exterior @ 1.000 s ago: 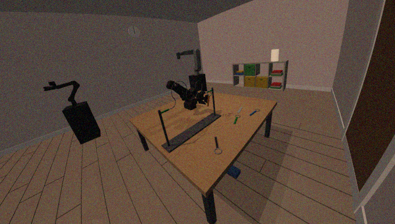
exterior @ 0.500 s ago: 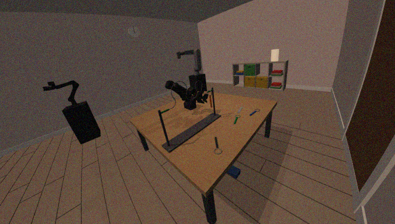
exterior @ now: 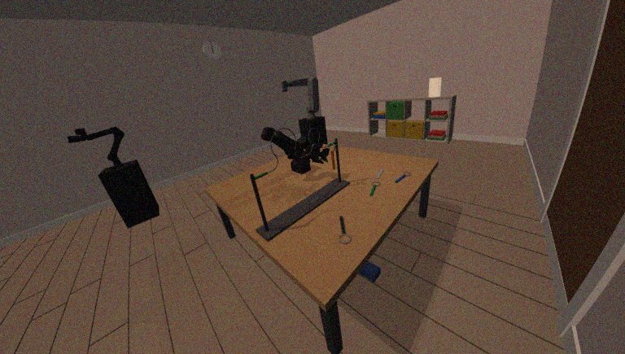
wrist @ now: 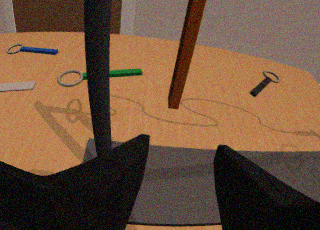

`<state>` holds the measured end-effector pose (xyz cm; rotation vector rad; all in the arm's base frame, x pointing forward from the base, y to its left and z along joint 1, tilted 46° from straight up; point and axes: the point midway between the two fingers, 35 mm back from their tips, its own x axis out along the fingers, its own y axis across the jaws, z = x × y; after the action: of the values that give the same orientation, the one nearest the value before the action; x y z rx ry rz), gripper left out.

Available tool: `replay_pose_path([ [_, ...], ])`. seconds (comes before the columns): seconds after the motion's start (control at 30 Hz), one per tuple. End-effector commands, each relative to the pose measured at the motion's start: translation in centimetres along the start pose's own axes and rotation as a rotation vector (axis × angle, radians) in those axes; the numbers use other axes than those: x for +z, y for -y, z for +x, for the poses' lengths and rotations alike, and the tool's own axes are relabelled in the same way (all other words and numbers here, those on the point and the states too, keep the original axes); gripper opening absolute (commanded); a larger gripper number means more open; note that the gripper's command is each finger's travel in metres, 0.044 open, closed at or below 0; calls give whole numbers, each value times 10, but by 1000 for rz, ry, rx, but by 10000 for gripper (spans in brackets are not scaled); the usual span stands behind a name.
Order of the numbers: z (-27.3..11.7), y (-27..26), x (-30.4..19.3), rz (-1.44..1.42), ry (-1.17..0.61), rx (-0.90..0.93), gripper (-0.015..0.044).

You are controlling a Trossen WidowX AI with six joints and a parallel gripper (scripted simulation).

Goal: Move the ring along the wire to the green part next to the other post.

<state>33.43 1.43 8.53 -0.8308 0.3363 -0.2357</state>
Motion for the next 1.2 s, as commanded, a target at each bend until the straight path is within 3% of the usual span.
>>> replay_pose_path([
  [0.0,-1,0,-3,0,-8,0,160],
  [0.3,-1,0,-3,0,-8,0,160],
  [0.5,-44,0,-6,-1,1,-1,317],
  [0.67,-45,0,-7,-1,1,-1,440],
  [1.17,-45,0,-7,-1,1,-1,440],
])
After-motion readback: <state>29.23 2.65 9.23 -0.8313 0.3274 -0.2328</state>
